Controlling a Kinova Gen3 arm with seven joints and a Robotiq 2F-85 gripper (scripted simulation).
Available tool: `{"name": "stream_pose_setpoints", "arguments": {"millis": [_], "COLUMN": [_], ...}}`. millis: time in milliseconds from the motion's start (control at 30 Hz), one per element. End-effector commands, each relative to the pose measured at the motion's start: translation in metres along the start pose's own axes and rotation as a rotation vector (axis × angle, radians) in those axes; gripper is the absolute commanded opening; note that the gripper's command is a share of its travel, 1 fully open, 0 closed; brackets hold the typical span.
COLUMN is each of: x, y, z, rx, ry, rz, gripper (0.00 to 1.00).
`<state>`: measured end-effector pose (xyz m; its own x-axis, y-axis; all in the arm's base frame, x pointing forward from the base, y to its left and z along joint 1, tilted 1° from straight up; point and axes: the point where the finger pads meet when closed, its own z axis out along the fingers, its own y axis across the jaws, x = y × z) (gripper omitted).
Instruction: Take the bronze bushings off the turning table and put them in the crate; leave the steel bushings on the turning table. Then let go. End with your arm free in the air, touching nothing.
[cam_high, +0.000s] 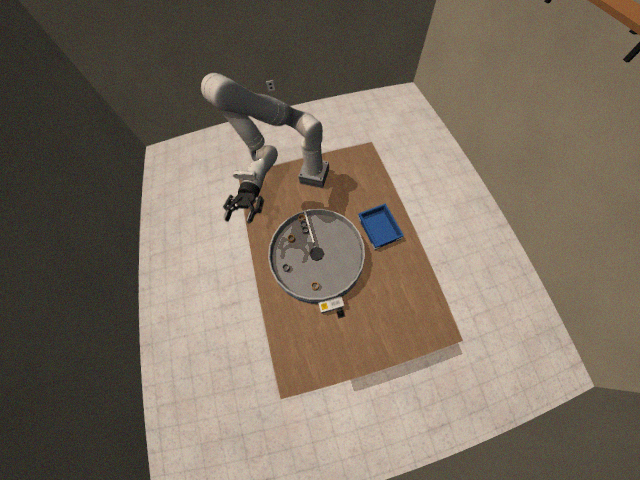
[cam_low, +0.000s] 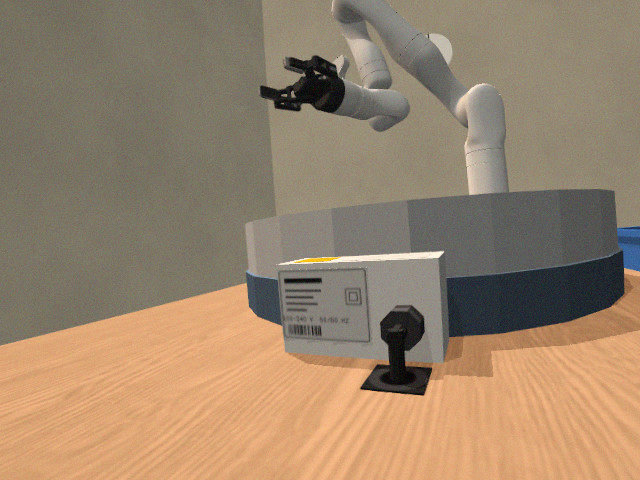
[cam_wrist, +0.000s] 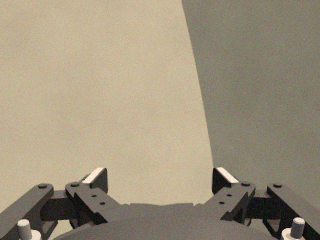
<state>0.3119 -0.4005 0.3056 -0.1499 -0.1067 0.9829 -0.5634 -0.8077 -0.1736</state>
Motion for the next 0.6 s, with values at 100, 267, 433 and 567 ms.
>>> {"name": "stream_pose_setpoints", "arguments": {"millis": [100,267,433,567], "x": [-0.012,-0.001,-0.012,-0.012], "y": [-0.053,-0.012,-0.056,-0.056], "z": [-0.024,-0.004,-0.019,-0.019], "rx": [-0.049,-0.01,-0.061,-0.061], "ry": [-0.212,-0.042,-0.223,-0.223], "rz": [0.028,0.0,0.009,0.009], "gripper": [1.0,1.0,1.0,1.0]}}
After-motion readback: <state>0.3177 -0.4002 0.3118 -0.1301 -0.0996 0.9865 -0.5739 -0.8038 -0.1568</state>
